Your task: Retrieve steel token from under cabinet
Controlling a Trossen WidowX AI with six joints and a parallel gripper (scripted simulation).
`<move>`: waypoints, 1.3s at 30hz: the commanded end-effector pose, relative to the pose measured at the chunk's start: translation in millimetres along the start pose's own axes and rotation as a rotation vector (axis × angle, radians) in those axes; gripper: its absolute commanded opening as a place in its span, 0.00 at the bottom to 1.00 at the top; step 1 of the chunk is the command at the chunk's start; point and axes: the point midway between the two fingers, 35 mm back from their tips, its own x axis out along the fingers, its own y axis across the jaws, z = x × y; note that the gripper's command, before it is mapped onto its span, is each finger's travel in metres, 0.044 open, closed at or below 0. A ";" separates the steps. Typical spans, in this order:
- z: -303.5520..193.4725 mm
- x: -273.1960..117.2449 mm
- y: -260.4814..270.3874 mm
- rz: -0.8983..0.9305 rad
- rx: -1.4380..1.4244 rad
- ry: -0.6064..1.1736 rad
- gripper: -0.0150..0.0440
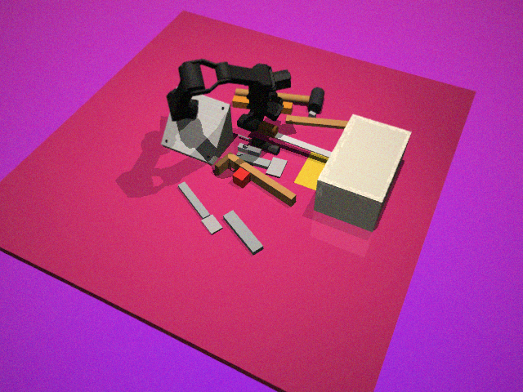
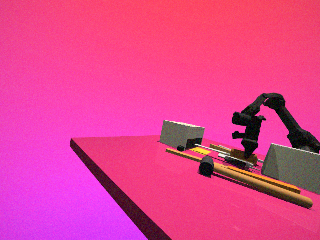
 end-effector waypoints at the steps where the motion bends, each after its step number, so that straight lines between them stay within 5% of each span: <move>1: 3.2 1.6 6.1 0.003 -0.003 -0.014 0.25; 36: 4.2 31.9 36.8 0.003 -0.002 -0.014 0.25; 39: 0.2 32.9 33.4 -0.001 -0.002 0.001 0.39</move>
